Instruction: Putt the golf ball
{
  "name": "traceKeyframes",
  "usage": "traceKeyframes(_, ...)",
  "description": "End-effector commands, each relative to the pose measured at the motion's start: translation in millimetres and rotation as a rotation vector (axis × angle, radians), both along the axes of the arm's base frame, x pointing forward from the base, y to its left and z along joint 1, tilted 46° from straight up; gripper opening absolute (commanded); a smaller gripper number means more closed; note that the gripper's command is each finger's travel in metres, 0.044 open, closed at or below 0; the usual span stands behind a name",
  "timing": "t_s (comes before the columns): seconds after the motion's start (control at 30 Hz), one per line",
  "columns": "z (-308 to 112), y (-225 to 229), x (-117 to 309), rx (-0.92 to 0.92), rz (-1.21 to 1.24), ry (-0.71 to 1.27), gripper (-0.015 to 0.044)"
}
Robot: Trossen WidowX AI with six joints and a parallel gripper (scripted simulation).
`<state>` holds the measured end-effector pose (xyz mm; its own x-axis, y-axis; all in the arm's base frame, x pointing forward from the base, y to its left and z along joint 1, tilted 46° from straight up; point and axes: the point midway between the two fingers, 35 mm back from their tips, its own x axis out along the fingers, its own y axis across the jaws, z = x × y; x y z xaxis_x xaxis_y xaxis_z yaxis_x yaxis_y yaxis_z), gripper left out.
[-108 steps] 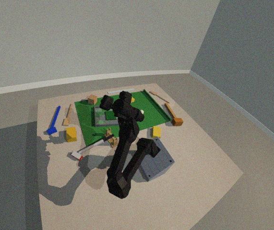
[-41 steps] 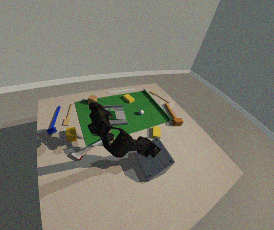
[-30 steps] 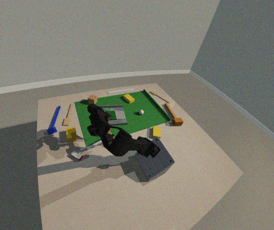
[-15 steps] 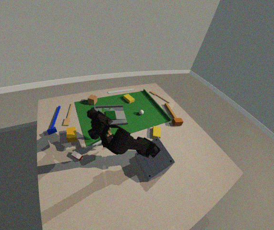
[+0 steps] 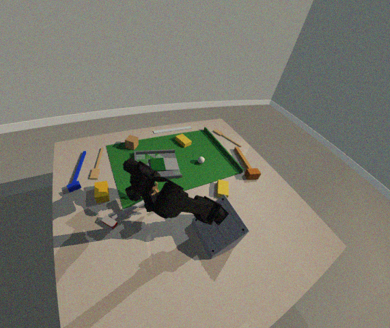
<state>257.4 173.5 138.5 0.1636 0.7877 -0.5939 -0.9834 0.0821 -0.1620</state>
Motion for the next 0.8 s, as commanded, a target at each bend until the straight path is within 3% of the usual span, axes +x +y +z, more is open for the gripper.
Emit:
traceKeyframes(0.0, -9.2, 5.3, 0.1, -0.005, -0.003, 0.012, 0.044)
traceKeyframes(0.3, -11.9, 8.1, 0.6, -0.004, -0.003, 0.012, 0.044)
traceKeyframes(0.77, -8.3, 7.5, 0.8, 0.0, 0.001, 0.005, 0.0072)
